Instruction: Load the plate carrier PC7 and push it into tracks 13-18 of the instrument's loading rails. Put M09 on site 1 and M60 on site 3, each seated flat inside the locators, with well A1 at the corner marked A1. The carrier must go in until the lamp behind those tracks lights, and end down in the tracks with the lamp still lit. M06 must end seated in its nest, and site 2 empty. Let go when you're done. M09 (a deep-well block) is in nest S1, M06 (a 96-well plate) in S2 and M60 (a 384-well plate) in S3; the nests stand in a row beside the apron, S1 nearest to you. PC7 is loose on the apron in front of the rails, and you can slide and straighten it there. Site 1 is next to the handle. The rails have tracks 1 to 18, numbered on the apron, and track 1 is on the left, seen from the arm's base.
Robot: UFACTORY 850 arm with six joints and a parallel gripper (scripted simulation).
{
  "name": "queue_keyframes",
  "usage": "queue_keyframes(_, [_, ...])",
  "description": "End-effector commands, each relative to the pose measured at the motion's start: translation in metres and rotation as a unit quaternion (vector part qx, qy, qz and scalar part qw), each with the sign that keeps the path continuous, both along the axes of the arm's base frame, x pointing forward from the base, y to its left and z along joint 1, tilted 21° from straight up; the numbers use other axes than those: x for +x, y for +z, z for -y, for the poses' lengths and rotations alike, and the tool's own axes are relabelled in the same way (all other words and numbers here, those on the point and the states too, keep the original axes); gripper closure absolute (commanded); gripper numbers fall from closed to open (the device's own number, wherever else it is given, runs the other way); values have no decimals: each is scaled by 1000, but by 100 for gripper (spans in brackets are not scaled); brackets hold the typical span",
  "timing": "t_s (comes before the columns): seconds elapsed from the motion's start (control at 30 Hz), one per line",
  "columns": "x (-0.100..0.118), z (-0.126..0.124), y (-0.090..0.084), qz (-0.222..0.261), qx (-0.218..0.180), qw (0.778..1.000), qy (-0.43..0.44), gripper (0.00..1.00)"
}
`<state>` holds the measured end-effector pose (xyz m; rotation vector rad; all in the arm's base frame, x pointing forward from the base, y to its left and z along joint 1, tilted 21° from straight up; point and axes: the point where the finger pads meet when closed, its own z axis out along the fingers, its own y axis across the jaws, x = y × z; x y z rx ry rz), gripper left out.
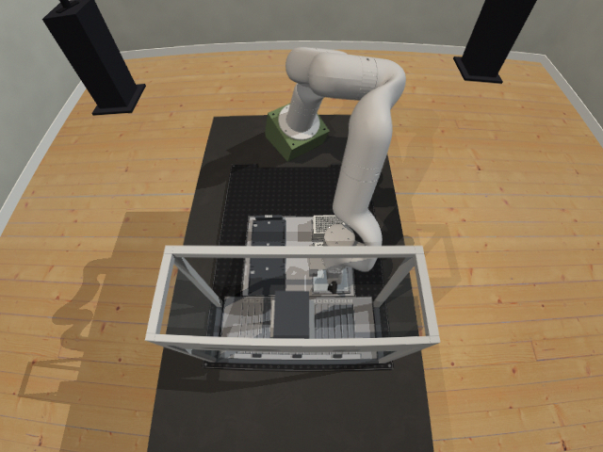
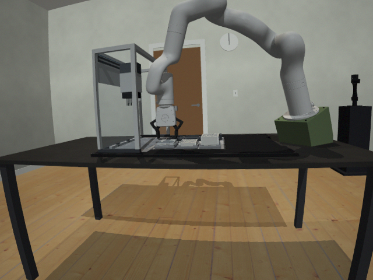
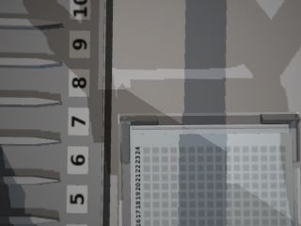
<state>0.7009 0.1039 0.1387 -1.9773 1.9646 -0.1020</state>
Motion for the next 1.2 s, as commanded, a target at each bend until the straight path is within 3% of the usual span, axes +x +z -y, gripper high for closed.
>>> queue_keyframes(0.0, [1,0,0,1,0,1000,0,0])
queue_keyframes(1.17, [6,-3,-15,1,0,1000,0,0])
